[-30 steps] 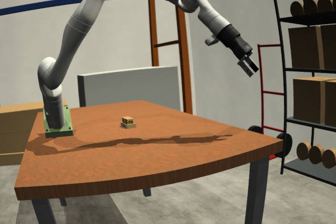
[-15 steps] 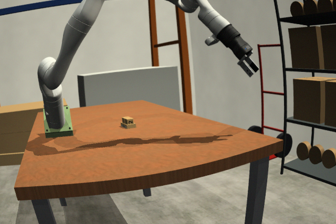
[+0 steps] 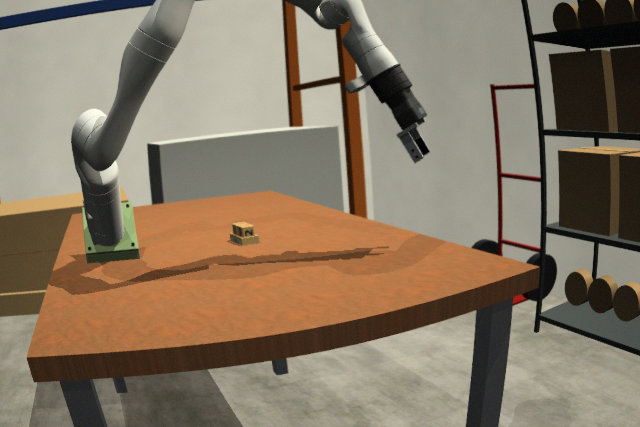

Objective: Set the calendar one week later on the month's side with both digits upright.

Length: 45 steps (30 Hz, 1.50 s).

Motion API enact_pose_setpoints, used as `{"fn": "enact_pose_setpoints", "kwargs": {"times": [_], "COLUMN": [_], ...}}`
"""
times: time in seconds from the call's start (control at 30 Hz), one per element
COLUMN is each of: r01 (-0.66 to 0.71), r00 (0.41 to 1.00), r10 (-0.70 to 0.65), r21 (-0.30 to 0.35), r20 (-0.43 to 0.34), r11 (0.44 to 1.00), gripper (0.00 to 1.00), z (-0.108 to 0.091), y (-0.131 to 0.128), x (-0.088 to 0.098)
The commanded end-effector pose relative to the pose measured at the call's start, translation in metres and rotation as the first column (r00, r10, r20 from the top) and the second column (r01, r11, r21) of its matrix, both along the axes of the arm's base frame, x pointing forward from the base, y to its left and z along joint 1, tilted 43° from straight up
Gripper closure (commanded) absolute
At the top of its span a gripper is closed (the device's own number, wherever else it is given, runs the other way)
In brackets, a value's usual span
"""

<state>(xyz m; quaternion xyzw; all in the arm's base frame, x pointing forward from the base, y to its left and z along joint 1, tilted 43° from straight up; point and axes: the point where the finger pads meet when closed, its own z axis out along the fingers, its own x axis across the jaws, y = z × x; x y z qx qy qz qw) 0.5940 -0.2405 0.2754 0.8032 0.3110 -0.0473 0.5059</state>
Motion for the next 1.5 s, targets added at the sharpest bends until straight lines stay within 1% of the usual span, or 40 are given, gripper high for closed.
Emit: {"fn": "enact_pose_setpoints", "kwargs": {"times": [0.0,0.1,0.13,0.2,0.23,0.33,0.37,0.43,0.5,0.57,0.67,0.73,0.8,0.87,1.47], "r01": [-0.02,-0.074,-0.074,-0.105,-0.105,-0.142,-0.142,-0.157,-0.166,-0.166,-0.172,-0.173,-0.173,-0.173,-0.175], "r00": [0.999,0.972,0.972,0.928,0.928,0.828,0.828,0.749,0.671,0.671,0.577,0.537,0.516,0.51,0.507], "r10": [0.02,0.089,0.089,0.145,0.145,0.231,0.231,0.281,0.322,0.322,0.362,0.378,0.385,0.387,0.389], "r21": [0.003,0.079,0.079,0.132,0.132,0.207,0.207,0.251,0.287,0.287,0.325,0.339,0.347,0.349,0.35], "r20": [-0.029,-0.216,-0.216,-0.342,-0.342,-0.511,-0.511,-0.6,-0.668,-0.668,-0.732,-0.754,-0.765,-0.768,-0.77], "r11": [1.0,0.994,0.994,0.986,0.986,0.968,0.968,0.955,0.943,0.943,0.93,0.925,0.922,0.921,0.92], "gripper": [0.0,0.0,0.0,0.0,0.0,0.0,0.0,0.0,0.0,0.0,0.0,0.0,0.0,0.0,0.0], "z": [-0.011,-0.071,-0.072,-0.108,-0.108,-0.152,-0.152,-0.172,-0.186,-0.186,-0.198,-0.202,-0.204,-0.204,-0.204], "y": [0.014,0.07,0.071,0.11,0.11,0.161,0.161,0.188,0.208,0.208,0.229,0.236,0.239,0.24,0.24], "x": [-0.002,-0.036,-0.036,-0.067,-0.067,-0.12,-0.12,-0.155,-0.187,-0.187,-0.222,-0.237,-0.244,-0.246,-0.246]}}
